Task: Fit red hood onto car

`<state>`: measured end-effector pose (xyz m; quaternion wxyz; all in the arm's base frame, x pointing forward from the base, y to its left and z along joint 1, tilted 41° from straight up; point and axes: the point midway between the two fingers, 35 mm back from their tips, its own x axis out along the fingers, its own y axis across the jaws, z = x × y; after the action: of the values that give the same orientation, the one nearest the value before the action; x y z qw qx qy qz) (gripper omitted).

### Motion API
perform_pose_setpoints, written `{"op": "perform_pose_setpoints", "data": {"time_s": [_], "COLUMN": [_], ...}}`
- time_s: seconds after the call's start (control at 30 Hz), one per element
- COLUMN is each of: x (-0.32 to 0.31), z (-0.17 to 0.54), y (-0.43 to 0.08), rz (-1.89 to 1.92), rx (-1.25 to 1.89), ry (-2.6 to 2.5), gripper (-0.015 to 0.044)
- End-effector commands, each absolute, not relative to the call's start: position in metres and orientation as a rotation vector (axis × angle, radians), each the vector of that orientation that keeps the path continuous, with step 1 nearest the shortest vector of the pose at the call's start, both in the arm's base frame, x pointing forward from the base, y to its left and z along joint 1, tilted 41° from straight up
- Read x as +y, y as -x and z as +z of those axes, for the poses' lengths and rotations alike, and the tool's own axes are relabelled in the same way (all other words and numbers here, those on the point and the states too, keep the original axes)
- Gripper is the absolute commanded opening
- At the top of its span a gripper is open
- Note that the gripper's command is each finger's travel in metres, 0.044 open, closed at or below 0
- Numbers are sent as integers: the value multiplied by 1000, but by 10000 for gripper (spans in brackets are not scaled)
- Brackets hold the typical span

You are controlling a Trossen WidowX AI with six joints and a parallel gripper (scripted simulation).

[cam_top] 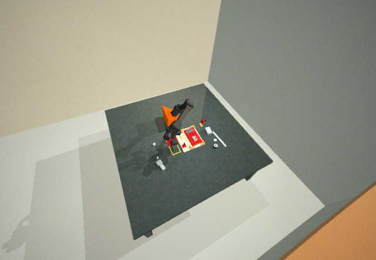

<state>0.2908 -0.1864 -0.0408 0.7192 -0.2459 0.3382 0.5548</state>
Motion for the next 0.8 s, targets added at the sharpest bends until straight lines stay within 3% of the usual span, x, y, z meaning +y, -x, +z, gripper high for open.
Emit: {"op": "perform_pose_setpoints", "data": {"time_s": [0.0, 0.67, 0.77], "x": [-189, -137, -137], "z": [-45, -106, -105], "y": [-281, -293, -292], "rz": [1229, 1230, 1242], "rx": [749, 746, 748], "ry": [549, 547, 546], "gripper": [0, 0, 79]}}
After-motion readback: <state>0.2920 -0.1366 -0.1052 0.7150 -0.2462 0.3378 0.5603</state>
